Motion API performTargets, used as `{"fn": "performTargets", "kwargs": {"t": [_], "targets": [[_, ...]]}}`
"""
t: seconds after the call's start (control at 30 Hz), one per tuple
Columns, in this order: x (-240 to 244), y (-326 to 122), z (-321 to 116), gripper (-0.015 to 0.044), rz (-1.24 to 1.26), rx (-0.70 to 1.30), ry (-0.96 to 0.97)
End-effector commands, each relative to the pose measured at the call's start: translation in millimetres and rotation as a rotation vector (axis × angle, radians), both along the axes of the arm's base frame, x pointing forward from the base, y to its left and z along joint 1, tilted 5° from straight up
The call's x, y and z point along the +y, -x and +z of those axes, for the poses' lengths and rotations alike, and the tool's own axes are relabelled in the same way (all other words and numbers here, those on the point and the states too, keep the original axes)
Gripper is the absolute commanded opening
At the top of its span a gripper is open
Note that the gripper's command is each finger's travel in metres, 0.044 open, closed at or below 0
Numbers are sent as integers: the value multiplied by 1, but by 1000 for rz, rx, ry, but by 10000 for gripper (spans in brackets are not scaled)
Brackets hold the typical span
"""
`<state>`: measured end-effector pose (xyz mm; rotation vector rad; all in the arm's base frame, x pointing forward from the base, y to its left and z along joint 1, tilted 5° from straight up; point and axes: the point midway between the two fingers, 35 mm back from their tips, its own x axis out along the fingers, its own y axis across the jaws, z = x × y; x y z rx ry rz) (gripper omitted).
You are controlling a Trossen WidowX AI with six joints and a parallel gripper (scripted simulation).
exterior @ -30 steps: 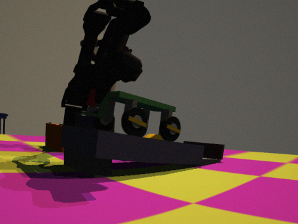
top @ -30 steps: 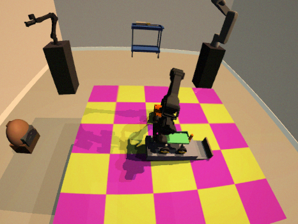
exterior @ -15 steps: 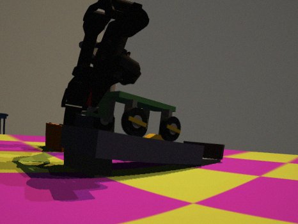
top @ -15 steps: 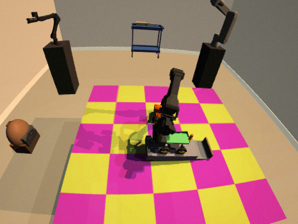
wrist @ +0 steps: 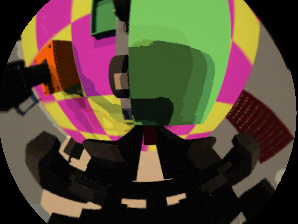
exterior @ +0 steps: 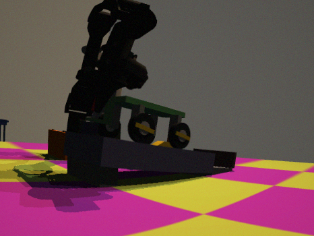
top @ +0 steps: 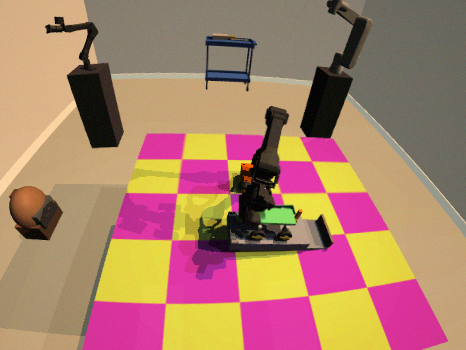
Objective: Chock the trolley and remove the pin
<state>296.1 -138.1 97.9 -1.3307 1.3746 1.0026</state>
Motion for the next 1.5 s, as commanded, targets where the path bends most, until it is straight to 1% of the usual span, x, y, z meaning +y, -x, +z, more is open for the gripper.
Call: {"fn": "performTargets", "kwargs": {"t": [0.0, 1.47], "targets": [[0, 0, 5, 0, 5, 0, -2], [5, 4, 32, 0, 6, 1, -2]]}}
